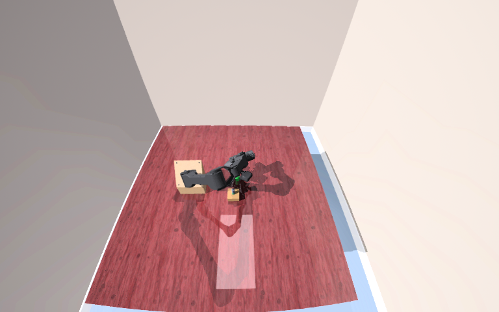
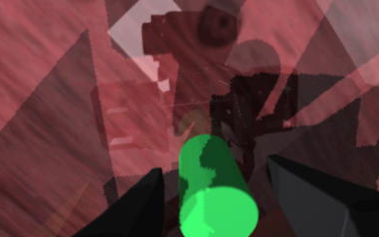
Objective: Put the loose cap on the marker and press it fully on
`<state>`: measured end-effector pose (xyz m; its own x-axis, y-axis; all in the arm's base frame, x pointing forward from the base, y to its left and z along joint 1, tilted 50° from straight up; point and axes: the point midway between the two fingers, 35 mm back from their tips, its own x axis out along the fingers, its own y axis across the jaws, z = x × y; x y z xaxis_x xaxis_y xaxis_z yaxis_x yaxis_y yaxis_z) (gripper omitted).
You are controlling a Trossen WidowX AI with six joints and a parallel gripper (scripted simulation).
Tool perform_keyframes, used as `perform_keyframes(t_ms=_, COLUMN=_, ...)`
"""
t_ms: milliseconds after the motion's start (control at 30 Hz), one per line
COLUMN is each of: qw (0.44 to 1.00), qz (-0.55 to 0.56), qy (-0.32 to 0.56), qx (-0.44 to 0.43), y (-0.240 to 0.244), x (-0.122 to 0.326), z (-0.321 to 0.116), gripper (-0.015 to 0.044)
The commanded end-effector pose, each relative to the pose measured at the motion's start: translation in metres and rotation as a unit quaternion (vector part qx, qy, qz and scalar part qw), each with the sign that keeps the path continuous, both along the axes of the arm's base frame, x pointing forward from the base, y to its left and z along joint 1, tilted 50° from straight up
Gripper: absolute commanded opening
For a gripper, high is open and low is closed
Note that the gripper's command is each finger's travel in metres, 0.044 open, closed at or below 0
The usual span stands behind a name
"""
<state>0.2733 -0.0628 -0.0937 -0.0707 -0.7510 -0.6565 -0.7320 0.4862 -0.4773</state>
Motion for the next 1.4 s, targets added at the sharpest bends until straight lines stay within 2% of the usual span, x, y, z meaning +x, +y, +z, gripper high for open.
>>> perform_keyframes(t_ms=0, qw=1.000, qz=0.003, qy=0.008, qx=-0.003, y=-0.004, x=-0.004, z=-0.004, gripper=0.0245)
perform_keyframes(t_ms=33, qw=1.000, qz=0.003, qy=0.008, qx=-0.003, y=-0.004, x=-0.004, z=-0.004, gripper=0.0245)
perform_keyframes(t_ms=133, qw=1.000, qz=0.003, qy=0.008, qx=-0.003, y=-0.004, x=-0.004, z=-0.004, gripper=0.0167)
perform_keyframes(t_ms=467, qw=1.000, qz=0.003, qy=0.008, qx=-0.003, y=-0.004, x=-0.004, z=-0.004, gripper=0.0100)
perform_keyframes(t_ms=600, qw=1.000, qz=0.012, qy=0.006, qx=0.007, y=0.000, x=0.000, z=-0.003, gripper=0.0000)
perform_keyframes(t_ms=1367, qw=1.000, qz=0.003, qy=0.008, qx=-0.001, y=0.043, x=0.001, z=0.034, gripper=0.0000)
